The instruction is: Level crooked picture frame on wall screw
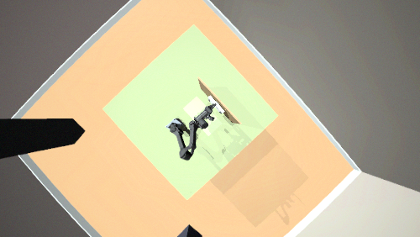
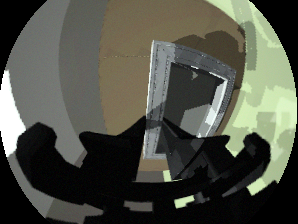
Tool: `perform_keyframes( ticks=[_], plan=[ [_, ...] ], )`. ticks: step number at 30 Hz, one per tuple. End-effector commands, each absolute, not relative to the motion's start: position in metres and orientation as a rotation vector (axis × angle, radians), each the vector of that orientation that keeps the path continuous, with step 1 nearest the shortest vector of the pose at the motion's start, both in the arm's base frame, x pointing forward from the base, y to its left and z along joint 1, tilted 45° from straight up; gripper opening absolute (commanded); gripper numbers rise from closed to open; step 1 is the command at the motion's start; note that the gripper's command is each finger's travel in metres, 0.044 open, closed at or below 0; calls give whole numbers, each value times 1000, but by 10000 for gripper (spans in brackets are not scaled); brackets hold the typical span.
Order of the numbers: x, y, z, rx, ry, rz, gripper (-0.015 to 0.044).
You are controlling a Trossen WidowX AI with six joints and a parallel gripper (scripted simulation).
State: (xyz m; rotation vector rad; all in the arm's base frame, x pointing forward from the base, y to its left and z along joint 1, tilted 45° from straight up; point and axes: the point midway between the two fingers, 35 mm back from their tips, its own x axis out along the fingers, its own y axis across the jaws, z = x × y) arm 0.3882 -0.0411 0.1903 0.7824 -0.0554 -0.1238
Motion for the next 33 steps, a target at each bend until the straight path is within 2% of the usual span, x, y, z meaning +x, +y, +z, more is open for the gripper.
perform_keyframes(
  ticks=[1,5,10,21,27,33],
  plan=[
    [388,-41,190,785,-56,-124,157],
    [388,-41,190,785,-56,-124,260],
    [382,-41,192,802,-56,-123,260],
    [294,-32,188,1067,-69,-106,260],
    [294,-32,192,1058,-73,-111,260],
    [270,-25,214,1116,-73,-108,260]
  ],
)
